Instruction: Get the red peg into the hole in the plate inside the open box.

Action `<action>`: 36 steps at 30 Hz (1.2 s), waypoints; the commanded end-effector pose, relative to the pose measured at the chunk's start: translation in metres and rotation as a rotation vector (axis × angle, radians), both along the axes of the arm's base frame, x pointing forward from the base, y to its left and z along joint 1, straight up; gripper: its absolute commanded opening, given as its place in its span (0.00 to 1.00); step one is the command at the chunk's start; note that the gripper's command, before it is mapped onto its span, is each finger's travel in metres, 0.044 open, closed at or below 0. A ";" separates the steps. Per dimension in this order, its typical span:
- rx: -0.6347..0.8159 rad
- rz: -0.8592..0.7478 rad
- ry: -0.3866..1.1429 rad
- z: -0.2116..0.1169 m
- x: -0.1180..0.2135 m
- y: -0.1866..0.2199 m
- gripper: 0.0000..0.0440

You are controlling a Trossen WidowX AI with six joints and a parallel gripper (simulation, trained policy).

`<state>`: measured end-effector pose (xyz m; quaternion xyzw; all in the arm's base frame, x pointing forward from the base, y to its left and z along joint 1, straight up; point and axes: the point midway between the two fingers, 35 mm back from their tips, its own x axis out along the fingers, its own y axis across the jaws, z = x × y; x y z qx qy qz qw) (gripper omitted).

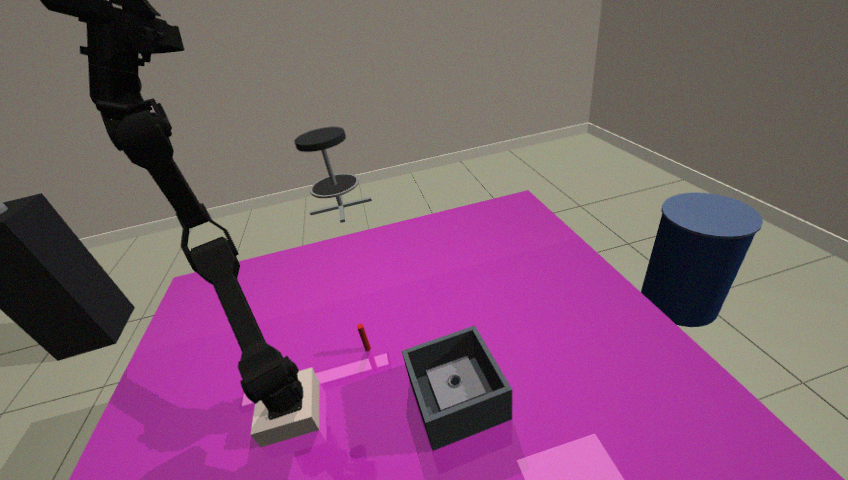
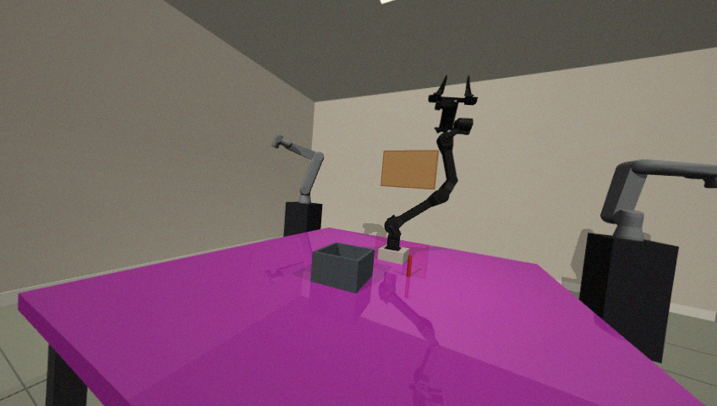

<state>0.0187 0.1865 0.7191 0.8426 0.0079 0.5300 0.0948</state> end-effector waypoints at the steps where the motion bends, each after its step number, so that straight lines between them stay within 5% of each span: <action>1: 0.023 0.017 -0.003 0.001 -0.001 -0.006 0.96; 19: 0.519 0.397 0.015 -0.004 0.012 -0.126 1.00; 36: 1.007 0.725 0.022 -0.043 0.055 -0.227 1.00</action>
